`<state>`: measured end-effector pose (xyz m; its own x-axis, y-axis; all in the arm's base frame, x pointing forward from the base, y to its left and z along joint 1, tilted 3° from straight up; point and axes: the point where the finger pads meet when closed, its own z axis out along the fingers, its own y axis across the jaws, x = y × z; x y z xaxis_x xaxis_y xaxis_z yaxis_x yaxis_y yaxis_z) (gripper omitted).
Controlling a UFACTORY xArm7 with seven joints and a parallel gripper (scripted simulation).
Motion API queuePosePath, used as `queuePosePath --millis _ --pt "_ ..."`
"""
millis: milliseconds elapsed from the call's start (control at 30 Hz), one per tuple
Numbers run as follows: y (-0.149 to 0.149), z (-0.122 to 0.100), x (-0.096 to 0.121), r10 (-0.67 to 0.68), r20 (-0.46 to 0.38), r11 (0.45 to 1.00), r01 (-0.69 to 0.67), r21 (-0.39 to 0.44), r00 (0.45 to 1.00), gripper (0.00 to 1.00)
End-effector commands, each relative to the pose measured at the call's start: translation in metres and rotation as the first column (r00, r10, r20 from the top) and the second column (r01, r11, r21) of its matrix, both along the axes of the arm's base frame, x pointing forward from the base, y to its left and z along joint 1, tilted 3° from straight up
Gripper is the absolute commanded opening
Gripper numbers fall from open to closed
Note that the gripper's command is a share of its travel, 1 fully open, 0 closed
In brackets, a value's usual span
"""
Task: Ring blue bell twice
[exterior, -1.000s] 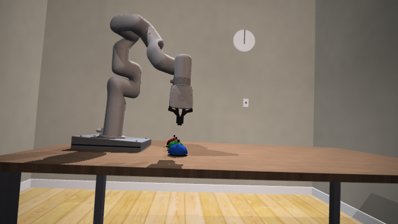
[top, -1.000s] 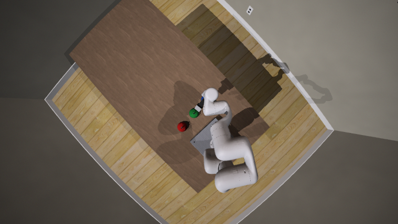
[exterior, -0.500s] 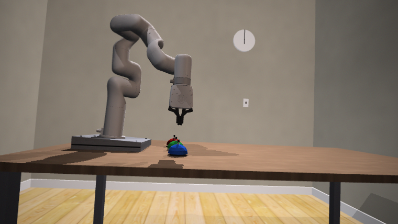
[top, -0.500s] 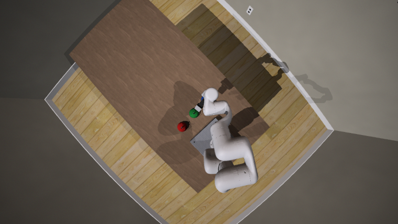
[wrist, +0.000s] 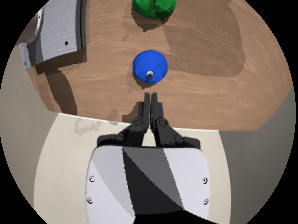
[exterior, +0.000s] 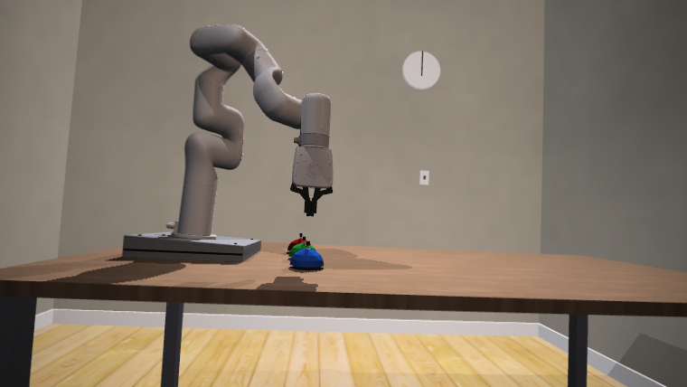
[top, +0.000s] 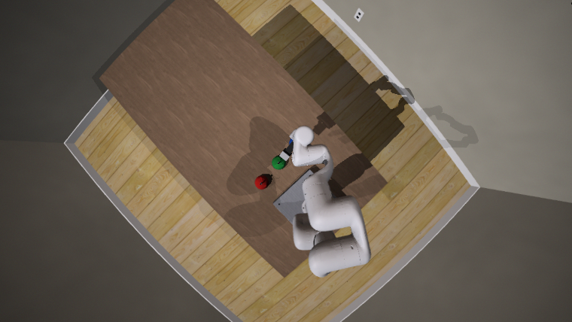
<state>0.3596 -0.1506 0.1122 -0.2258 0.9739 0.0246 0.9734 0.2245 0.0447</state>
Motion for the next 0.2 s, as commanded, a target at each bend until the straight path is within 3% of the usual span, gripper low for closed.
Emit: queuePosePath --millis 0,167 --pt "-0.0007 0.0014 0.0012 0.0 0.004 1.0 0.0 -0.002 1.0 0.0" --pt "-0.0007 0.0014 0.0012 0.0 0.004 1.0 0.0 -0.002 1.0 0.0"
